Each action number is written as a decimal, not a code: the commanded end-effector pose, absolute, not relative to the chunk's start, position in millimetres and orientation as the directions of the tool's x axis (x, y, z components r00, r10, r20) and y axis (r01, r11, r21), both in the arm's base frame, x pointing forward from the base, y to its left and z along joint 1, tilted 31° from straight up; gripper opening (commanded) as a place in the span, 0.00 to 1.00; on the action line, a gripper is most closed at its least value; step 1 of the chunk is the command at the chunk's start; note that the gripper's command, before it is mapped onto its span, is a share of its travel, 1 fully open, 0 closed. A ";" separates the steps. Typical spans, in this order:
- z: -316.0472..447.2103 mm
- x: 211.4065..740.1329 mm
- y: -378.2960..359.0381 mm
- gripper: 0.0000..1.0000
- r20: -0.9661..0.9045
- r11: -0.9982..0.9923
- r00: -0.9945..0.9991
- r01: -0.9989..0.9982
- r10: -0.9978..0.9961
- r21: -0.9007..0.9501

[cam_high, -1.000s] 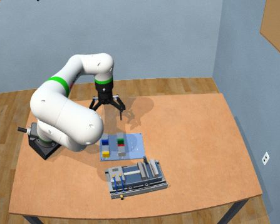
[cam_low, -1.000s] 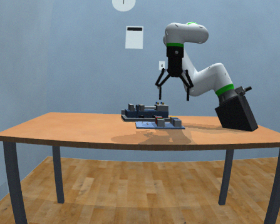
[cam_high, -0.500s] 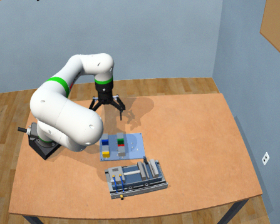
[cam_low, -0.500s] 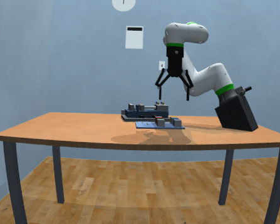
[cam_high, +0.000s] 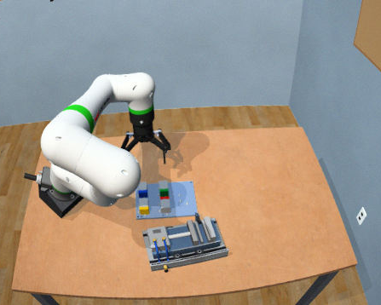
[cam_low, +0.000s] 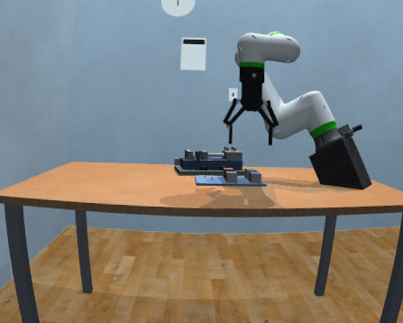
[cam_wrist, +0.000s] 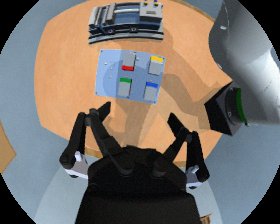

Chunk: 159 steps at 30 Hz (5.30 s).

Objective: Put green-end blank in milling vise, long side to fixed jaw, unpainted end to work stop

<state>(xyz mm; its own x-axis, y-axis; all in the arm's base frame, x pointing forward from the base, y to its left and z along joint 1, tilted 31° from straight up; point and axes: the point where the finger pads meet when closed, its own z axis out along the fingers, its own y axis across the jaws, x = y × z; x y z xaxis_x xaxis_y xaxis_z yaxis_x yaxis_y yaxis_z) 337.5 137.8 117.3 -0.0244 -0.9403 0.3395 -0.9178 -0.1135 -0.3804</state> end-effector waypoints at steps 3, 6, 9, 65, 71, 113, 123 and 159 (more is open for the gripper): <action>117.7 337.6 138.3 1.00 0.339 -0.114 -0.024 -0.917 -0.941 -0.381; 117.7 337.6 138.3 1.00 0.339 -0.114 -0.024 -0.917 -0.941 -0.381; 117.7 337.6 138.3 1.00 0.339 -0.114 -0.024 -0.917 -0.941 -0.381; 167.6 324.5 131.3 1.00 0.339 -0.114 -0.024 -0.917 -0.941 -0.381; 186.7 319.4 128.7 1.00 0.339 -0.114 -0.024 -0.917 -0.941 -0.381; 310.5 285.6 111.4 1.00 0.339 -0.114 -0.024 -0.918 -0.940 -0.381; 305.3 287.2 112.1 1.00 0.339 -0.114 -0.024 -0.918 -0.940 -0.381; 294.9 290.1 113.6 1.00 0.339 -0.114 -0.024 -0.917 -0.940 -0.381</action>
